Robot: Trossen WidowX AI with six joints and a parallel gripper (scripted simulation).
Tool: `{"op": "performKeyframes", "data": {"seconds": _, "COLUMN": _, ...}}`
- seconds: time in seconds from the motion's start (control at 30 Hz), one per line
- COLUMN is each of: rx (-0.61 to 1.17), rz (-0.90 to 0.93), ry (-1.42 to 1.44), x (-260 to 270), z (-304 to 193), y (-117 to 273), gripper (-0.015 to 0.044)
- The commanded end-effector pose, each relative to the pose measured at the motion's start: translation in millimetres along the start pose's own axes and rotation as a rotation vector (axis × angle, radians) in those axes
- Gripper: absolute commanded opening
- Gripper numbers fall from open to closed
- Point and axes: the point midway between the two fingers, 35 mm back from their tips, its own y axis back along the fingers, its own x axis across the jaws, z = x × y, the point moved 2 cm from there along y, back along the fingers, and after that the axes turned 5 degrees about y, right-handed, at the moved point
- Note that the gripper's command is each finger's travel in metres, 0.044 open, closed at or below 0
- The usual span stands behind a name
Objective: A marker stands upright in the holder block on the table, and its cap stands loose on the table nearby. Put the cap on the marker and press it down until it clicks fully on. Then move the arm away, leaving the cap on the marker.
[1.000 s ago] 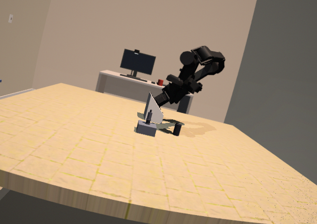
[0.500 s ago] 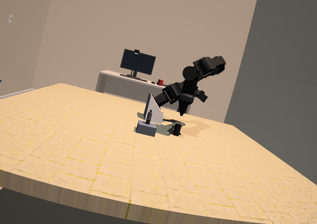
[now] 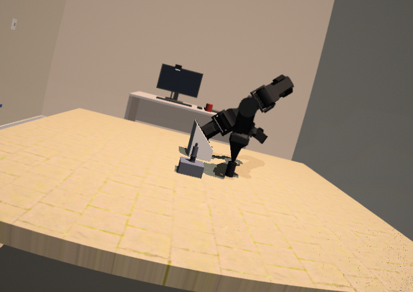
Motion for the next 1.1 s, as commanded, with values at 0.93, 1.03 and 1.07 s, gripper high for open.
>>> {"op": "performKeyframes", "data": {"seconds": 0.93, "rx": -0.008, "rz": 0.003, "ry": -0.007, "x": 1.4, "z": 0.3, "y": -45.2, "gripper": 0.0199}}
{"op": "performKeyframes", "data": {"seconds": 1.03, "rx": -0.008, "rz": 0.003, "ry": -0.007, "x": 1.4, "z": 0.3, "y": -45.2, "gripper": 0.0139}}
{"op": "performKeyframes", "data": {"seconds": 1.07, "rx": -0.008, "rz": 0.003, "ry": -0.007, "x": 1.4, "z": 0.3, "y": -45.2, "gripper": 0.0133}}
